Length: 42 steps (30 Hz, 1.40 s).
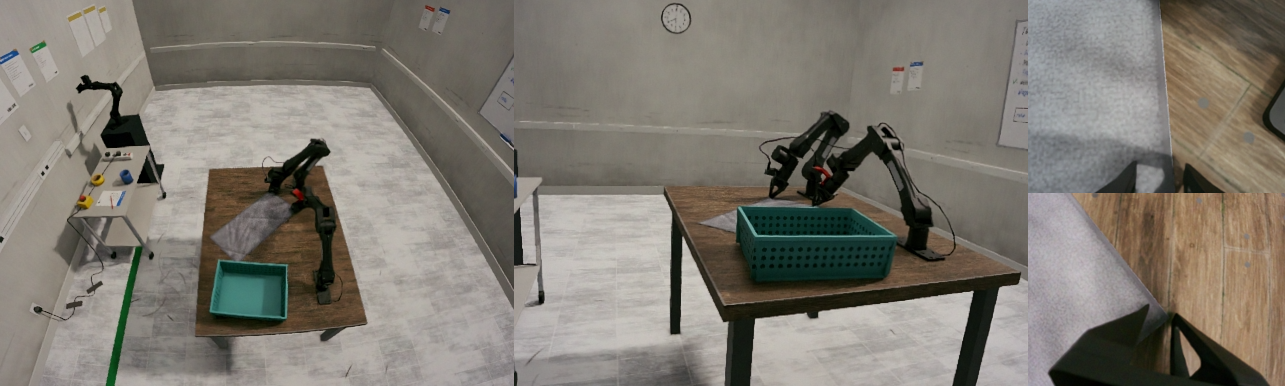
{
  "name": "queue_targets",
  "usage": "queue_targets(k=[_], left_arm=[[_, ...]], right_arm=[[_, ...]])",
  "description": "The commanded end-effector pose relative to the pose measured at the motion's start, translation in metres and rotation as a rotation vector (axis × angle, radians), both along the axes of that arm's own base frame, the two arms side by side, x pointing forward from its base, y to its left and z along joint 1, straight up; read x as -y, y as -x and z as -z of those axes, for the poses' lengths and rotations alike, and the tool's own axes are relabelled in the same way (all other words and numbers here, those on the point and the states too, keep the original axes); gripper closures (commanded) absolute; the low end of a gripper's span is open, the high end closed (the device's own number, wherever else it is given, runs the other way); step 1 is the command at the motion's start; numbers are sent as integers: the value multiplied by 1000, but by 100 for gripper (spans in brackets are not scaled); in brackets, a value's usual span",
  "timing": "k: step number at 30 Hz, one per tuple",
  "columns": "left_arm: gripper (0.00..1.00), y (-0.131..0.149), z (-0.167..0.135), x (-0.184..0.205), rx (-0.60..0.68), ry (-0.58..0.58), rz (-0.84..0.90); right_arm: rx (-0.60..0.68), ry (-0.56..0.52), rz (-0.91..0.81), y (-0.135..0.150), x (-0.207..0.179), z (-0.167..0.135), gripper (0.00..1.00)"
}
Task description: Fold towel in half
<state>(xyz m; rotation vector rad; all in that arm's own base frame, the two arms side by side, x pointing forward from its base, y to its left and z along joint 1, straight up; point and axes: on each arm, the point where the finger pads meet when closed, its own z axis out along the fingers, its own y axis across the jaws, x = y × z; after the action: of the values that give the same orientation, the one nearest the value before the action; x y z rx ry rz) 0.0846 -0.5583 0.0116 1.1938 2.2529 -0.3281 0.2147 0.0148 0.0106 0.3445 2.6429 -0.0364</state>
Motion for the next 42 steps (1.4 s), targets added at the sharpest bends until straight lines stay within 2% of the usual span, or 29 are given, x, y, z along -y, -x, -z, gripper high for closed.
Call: queue_targets(k=[1,6,7,10,11,16,17,20,21,24,25,28,38,39,42], left_arm=[[66,-7,-2,7,3,28,-18],[66,-7,-2,7,3,28,-18],[73,-7,-2,7,3,28,-18],[73,-7,-1,5,3,19,-17],[81,-9,3,-2,2,5,-9],[81,-9,4,-6,0,-12,-12],[89,-10,-8,-2,3,24,0],[89,-9,5,-10,1,-20,-1],[98,-11,-8,-7,1,14,0],[98,-4,1,-10,-1,-14,12],[99,-11,-9,-6,-4,34,2],[99,-9,-2,-10,-7,7,3],[100,2,-8,2,-10,26,12],[100,-14,-9,-13,-8,13,-1],[100,-14,-8,-13,-8,10,-1]], right_arm=[[14,-2,-1,-4,0,9,66],[14,-2,-1,-4,0,9,66],[23,-2,-5,-4,0,9,66],[23,-2,-5,-4,0,9,66],[23,-2,-5,-4,0,9,76],[21,-8,-9,-4,-2,9,76],[33,4,10,-7,-5,7,85],[39,2,10,-9,-5,5,85],[42,5,8,-6,-8,8,95],[42,5,8,-6,-7,8,95],[80,-6,8,-20,-14,-5,100],[52,-8,3,-14,-15,-1,100],[60,0,14,-6,-9,-1,100],[60,12,11,-17,-17,-5,100],[66,5,11,-15,-15,-3,100]])
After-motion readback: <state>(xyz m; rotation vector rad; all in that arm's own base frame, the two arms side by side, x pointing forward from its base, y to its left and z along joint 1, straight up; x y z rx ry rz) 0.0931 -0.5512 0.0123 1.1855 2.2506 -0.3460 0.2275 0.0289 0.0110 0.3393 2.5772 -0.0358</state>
